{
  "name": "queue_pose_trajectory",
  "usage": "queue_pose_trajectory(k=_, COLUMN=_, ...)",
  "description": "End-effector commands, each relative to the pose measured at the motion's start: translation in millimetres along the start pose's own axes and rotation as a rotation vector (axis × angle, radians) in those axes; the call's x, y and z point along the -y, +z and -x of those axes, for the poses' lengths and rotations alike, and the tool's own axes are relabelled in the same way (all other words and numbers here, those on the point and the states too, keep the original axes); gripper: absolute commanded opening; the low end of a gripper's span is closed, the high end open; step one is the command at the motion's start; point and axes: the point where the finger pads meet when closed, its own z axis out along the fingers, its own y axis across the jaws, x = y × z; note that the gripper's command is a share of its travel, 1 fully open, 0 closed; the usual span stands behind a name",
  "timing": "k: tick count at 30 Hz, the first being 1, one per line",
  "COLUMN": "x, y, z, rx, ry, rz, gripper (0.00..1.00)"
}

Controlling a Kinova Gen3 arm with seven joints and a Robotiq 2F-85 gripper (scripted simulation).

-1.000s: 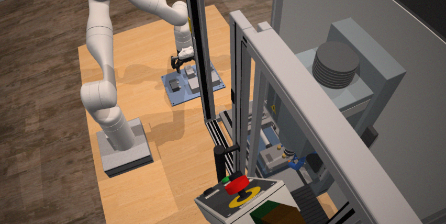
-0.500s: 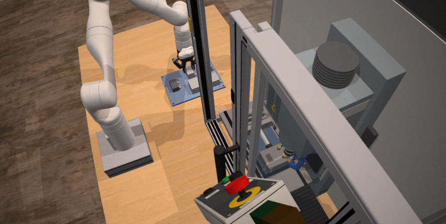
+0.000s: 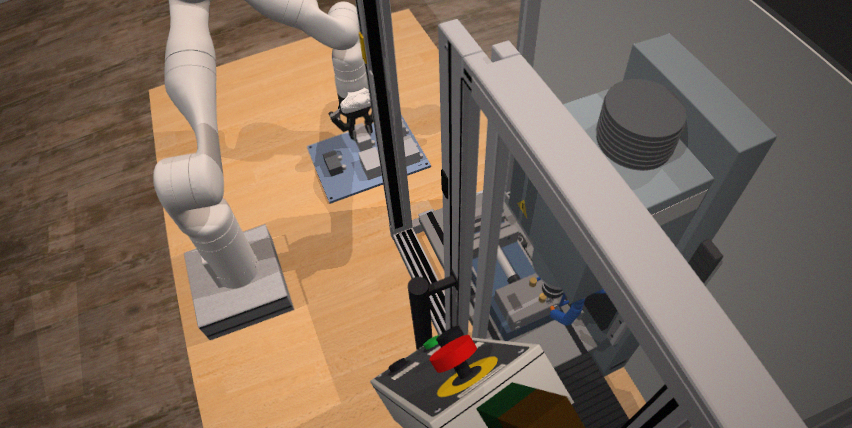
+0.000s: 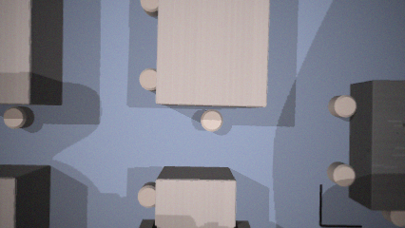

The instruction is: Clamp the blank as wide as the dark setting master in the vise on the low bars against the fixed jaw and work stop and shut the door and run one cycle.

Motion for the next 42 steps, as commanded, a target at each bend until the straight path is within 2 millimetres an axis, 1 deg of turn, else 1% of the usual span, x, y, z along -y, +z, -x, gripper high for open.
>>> queue_pose_trajectory(k=1, x=0, y=-1, z=0, rx=0.001, ry=0.0, rz=-0.001, gripper=0.1)
queue_pose_trajectory(k=38, x=0, y=-1, z=0, rx=0.001, ry=0.0, rz=-0.001, gripper=0.1)
queue_pose_trajectory(k=42, x=0, y=-25, z=0, rx=0.003, ry=-0.002, rz=-0.004, gripper=0.1)
